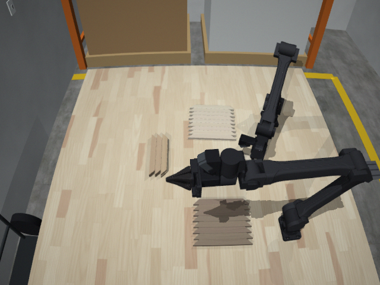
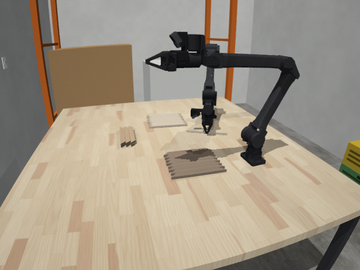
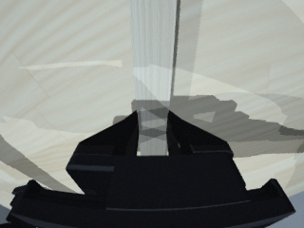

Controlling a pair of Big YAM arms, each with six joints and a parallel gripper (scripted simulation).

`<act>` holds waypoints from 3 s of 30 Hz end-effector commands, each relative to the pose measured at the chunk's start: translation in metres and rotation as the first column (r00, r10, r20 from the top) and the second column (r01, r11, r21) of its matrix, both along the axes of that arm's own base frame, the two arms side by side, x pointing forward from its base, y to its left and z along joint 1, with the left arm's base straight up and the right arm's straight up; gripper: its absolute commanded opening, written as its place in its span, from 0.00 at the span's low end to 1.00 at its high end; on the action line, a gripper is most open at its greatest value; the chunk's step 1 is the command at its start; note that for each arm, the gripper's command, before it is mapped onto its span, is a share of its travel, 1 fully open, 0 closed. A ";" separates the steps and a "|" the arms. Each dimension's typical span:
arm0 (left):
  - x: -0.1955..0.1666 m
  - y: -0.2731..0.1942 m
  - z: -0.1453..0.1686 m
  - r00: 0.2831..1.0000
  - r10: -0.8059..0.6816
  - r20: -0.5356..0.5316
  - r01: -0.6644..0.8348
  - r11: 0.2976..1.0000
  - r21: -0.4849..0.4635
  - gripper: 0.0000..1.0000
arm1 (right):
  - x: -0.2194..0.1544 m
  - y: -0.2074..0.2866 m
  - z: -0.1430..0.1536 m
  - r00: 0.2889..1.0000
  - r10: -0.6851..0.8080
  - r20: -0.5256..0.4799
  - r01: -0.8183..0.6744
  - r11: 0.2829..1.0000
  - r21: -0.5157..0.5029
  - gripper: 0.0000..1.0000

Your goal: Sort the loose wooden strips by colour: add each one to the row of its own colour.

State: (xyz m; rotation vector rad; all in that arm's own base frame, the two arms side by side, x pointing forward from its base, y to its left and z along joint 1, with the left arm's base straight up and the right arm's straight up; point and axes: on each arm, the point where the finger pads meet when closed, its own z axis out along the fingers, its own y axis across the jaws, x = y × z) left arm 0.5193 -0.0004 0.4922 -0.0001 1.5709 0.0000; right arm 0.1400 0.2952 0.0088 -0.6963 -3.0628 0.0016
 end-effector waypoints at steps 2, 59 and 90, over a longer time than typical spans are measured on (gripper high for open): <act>-0.005 -0.009 0.005 1.000 -0.019 0.012 0.019 1.000 0.002 0.01 | 0.001 -0.002 -0.002 1.000 0.003 -0.005 -0.003 1.000 -0.013 0.00; -0.005 -0.008 0.002 1.000 -0.019 0.006 0.019 1.000 0.005 0.01 | 0.173 -0.050 0.048 0.956 0.289 0.048 -0.290 0.957 0.025 0.00; 0.000 -0.008 0.012 1.000 -0.018 0.018 0.018 1.000 0.005 0.01 | 0.233 -0.117 0.037 0.942 0.334 0.038 -0.335 0.942 0.009 0.00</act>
